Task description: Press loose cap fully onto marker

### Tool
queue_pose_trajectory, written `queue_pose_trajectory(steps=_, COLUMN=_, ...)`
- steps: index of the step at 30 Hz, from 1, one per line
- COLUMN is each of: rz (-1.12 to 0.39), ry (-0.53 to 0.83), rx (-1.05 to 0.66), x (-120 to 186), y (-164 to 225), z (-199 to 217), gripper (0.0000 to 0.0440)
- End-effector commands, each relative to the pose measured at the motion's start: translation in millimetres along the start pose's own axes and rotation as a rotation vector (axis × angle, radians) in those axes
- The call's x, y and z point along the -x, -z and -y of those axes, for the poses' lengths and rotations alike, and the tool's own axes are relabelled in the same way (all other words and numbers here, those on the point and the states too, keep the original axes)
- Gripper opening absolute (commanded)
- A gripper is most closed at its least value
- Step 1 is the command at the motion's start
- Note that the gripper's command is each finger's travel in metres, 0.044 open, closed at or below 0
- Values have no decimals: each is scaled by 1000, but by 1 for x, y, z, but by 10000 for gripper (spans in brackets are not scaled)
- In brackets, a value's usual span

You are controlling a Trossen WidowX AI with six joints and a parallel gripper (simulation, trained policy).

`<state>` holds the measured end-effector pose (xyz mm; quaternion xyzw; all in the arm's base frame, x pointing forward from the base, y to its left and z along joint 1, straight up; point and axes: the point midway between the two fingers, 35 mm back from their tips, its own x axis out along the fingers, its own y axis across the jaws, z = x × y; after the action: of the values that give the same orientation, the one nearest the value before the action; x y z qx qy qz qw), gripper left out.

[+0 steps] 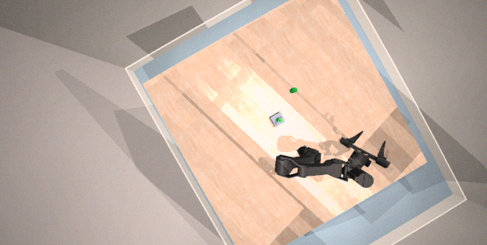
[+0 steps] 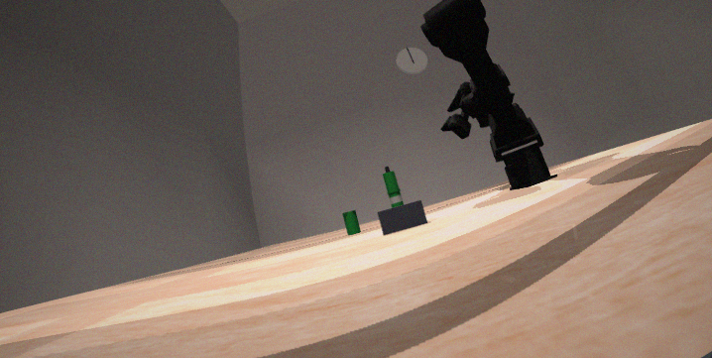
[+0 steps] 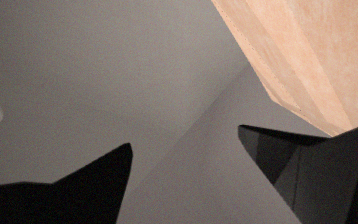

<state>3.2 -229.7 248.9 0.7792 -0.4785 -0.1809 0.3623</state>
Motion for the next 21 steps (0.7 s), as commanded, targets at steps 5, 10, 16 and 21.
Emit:
queue_pose_trajectory(steps=5, rz=-6, ry=41, rx=-17, x=-6, y=2, z=3, gripper=276)
queue_pose_trajectory(steps=10, rz=-12, ry=89, rx=-24, x=-14, y=4, z=5, gripper=251)
queue_pose_trajectory(steps=16, rz=-17, ry=146, rx=-35, x=-23, y=9, z=5, gripper=263)
queue_pose_trajectory(steps=21, rz=-19, ry=194, rx=-43, x=-31, y=14, z=5, gripper=273)
